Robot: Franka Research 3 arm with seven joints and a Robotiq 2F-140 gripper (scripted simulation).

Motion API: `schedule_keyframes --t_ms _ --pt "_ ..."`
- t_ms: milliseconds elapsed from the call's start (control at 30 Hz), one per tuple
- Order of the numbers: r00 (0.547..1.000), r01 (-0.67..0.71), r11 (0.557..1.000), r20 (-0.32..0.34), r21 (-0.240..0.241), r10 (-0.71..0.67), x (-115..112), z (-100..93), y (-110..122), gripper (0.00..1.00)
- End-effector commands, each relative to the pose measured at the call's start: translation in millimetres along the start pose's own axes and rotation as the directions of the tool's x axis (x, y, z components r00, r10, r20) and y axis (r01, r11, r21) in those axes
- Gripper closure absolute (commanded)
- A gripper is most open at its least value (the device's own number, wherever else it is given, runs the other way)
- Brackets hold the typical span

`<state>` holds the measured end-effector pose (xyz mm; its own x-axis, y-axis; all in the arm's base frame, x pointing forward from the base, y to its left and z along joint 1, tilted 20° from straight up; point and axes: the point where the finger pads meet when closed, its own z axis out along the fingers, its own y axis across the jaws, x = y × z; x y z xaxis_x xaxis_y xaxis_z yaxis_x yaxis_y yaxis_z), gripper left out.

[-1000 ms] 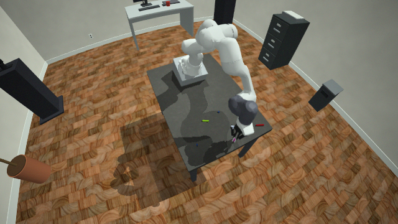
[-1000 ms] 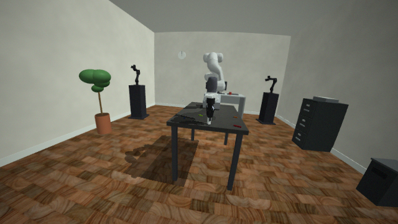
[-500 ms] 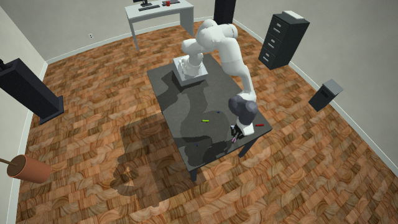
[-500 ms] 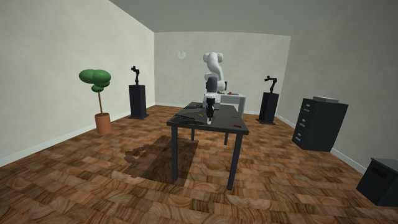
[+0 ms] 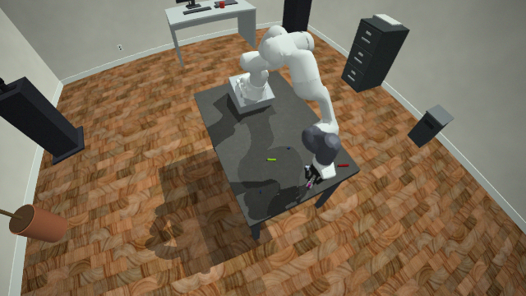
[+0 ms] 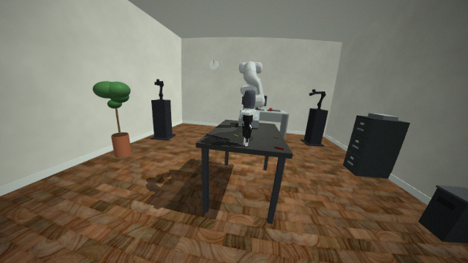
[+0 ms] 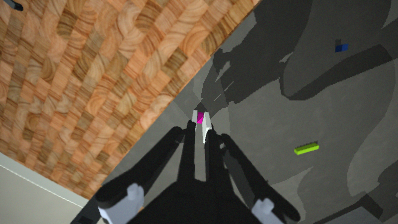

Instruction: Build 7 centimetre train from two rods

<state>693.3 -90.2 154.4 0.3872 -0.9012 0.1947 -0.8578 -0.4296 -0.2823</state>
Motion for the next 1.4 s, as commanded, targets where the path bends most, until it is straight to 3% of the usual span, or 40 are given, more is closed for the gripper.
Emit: schedule_keyframes --t_ms 0,500,767,1200,1367 --pt "1.000 -0.002 1.000 -0.002 0.002 0.002 0.6 0.3 -1.1 0.79" --pt "1.000 -0.002 1.000 -0.002 0.002 0.002 0.6 0.1 -1.1 0.77" --pt "1.000 -0.002 1.000 -0.002 0.002 0.002 0.6 -10.2 -1.1 0.77" --pt "1.000 -0.002 1.000 -0.002 0.002 0.002 0.5 -74.2 -1.0 0.77" --pt "1.000 -0.002 1.000 -0.002 0.002 0.002 0.4 -84.1 -0.9 0.77"
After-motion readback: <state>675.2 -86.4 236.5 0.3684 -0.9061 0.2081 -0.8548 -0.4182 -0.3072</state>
